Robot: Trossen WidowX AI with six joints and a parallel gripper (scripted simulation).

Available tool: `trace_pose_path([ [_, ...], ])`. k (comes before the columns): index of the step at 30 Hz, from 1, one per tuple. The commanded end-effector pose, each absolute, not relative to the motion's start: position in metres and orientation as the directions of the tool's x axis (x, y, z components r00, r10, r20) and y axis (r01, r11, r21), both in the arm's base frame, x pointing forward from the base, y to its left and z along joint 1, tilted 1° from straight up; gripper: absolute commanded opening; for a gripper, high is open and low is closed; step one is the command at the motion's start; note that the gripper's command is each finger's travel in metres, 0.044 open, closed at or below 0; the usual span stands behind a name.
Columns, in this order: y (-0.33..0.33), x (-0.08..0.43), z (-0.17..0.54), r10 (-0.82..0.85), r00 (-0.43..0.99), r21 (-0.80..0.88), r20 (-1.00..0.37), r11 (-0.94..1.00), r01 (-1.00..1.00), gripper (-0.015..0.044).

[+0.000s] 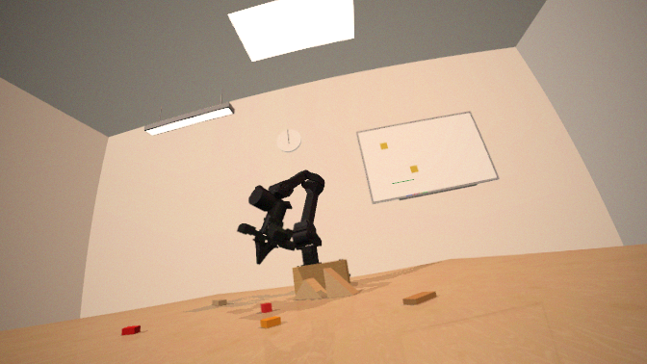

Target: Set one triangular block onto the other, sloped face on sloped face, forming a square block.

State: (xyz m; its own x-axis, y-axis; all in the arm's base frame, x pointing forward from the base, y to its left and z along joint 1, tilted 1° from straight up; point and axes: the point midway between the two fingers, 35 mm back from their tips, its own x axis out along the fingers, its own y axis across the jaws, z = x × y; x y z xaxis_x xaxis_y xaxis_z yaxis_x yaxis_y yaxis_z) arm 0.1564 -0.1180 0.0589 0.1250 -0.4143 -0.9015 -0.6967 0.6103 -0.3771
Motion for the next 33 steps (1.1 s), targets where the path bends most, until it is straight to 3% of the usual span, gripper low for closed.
trace_pose_path([
  [1,-0.05,0.188,0.044,-0.223,0.157,-0.156,-0.962,-0.021,-0.987,0.0],
  [6,-0.005,0.193,0.035,-0.117,0.124,-0.055,-0.985,-0.466,-0.883,0.0],
  [12,0.045,0.186,0.027,-0.014,0.044,-0.01,-0.999,-0.861,-0.509,0.0],
  [33,0.051,0.185,0.02,-0.004,0.032,-0.011,-0.999,-0.893,-0.45,0.0],
])
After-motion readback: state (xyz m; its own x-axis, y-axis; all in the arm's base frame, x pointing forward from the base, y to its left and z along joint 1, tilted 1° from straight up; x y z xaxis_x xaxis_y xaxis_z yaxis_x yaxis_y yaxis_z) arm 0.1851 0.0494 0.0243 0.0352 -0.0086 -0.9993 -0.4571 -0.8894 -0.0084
